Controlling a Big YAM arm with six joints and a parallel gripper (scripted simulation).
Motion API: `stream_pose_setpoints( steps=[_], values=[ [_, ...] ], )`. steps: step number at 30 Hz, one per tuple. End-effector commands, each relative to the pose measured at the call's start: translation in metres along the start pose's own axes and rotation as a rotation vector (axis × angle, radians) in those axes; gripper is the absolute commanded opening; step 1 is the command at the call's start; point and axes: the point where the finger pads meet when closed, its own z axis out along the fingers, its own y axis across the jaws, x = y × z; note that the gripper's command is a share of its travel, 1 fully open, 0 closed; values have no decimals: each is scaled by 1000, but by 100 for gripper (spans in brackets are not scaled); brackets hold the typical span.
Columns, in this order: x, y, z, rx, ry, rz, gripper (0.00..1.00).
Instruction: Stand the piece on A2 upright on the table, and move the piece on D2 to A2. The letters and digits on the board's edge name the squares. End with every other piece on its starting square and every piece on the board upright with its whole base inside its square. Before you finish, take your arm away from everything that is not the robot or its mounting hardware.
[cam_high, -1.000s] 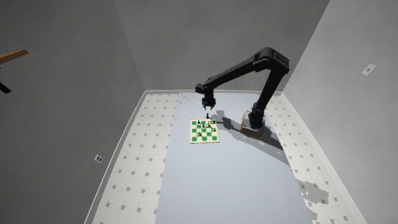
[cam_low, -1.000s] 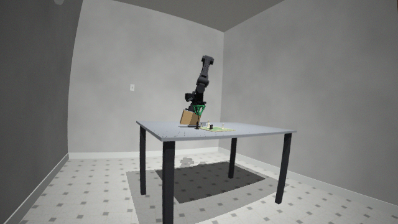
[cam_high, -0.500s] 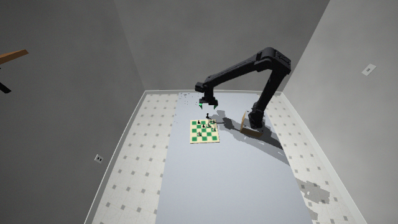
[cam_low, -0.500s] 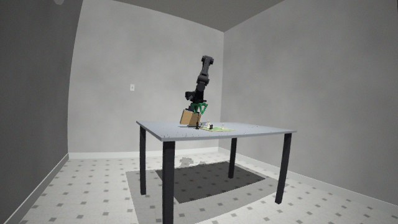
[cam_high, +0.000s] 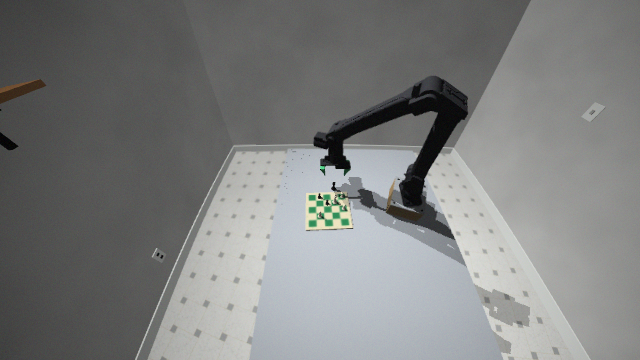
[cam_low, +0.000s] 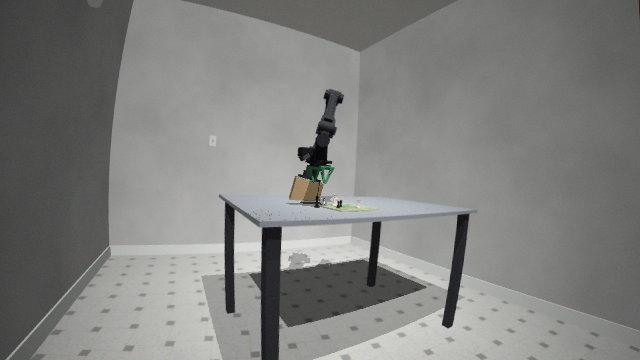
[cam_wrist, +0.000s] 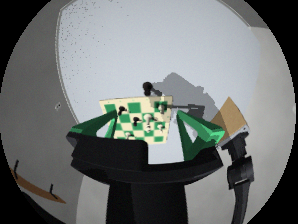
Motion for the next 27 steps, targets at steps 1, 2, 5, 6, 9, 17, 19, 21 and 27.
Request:
stream_pose_setpoints(
  steps=[1, 2, 5, 6, 9, 17, 19, 21, 27],
  values=[
    [-9, 27, -21, -56, -31, -33, 100],
    [-6, 28, -23, -59, -32, -52, 100],
    [3, 24, -23, -50, -30, -133, 100],
    [7, 18, -19, -38, -24, -172, 100],
    [12, 11, -15, -26, -18, -219, 100],
    [44, 7, -18, -16, -17, -699, 100],
    [54, 6, -19, -16, -18, -808, 100],
    [63, 5, -21, -16, -19, -919, 100],
    [79, 3, -23, -18, -23, -1224, 100]
  ],
)
